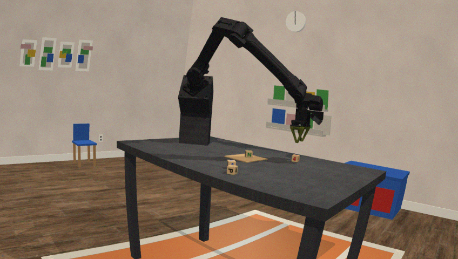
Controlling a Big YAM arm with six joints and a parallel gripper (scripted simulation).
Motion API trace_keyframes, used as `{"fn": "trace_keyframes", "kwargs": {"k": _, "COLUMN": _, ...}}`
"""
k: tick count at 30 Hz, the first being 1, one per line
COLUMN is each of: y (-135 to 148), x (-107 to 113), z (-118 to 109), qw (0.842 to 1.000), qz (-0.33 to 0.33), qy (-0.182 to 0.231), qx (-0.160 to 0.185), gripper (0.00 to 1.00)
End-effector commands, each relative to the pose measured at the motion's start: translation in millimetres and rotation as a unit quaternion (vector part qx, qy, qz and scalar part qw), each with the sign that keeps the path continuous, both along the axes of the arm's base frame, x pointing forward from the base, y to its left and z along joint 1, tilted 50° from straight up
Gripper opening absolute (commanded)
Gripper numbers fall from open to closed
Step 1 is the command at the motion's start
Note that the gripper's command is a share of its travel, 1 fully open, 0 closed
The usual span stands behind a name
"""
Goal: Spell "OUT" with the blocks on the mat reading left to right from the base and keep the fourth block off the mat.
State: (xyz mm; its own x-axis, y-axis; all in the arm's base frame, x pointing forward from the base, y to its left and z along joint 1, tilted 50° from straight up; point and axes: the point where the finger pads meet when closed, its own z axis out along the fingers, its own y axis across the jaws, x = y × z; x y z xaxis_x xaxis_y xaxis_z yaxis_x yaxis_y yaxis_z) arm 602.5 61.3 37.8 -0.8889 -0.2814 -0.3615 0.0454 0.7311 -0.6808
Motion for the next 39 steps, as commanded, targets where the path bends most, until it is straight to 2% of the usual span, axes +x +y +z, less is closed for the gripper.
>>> {"fn": "trace_keyframes", "kwargs": {"k": 1, "y": 0.5, "x": 1.6, "z": -1.2, "qw": 1.0, "qz": -0.006, "qy": -0.001, "qx": 0.002, "gripper": 0.73}}
{"fn": "trace_keyframes", "kwargs": {"k": 7, "y": 0.1, "x": 1.6, "z": -1.2, "qw": 1.0, "qz": -0.013, "qy": -0.008, "qx": 0.007, "gripper": 0.73}}
{"fn": "trace_keyframes", "kwargs": {"k": 12, "y": -2.7, "x": 1.3, "z": -1.4, "qw": 0.994, "qz": -0.073, "qy": -0.064, "qx": 0.048, "gripper": 0.73}}
{"fn": "trace_keyframes", "kwargs": {"k": 15, "y": -5.4, "x": 2.1, "z": -0.5, "qw": 0.978, "qz": -0.138, "qy": -0.127, "qx": 0.093, "gripper": 0.73}}
{"fn": "trace_keyframes", "kwargs": {"k": 18, "y": -5.4, "x": 7.9, "z": 5.6, "qw": 0.962, "qz": -0.174, "qy": -0.172, "qx": 0.123, "gripper": 0.73}}
{"fn": "trace_keyframes", "kwargs": {"k": 22, "y": -3.6, "x": 6.8, "z": 5.7, "qw": 0.935, "qz": -0.222, "qy": -0.224, "qx": 0.162, "gripper": 0.73}}
{"fn": "trace_keyframes", "kwargs": {"k": 24, "y": -3.6, "x": 6.8, "z": 5.7, "qw": 0.935, "qz": -0.222, "qy": -0.224, "qx": 0.162, "gripper": 0.73}}
{"fn": "trace_keyframes", "kwargs": {"k": 25, "y": -2.3, "x": 8.5, "z": 7.6, "qw": 0.914, "qz": -0.252, "qy": -0.257, "qx": 0.186, "gripper": 0.73}}
{"fn": "trace_keyframes", "kwargs": {"k": 31, "y": -6.1, "x": 8.8, "z": 8.3, "qw": 0.856, "qz": -0.32, "qy": -0.327, "qx": 0.239, "gripper": 0.73}}
{"fn": "trace_keyframes", "kwargs": {"k": 39, "y": -4.4, "x": 8.7, "z": 8.4, "qw": 0.76, "qz": -0.407, "qy": -0.408, "qx": 0.3, "gripper": 0.73}}
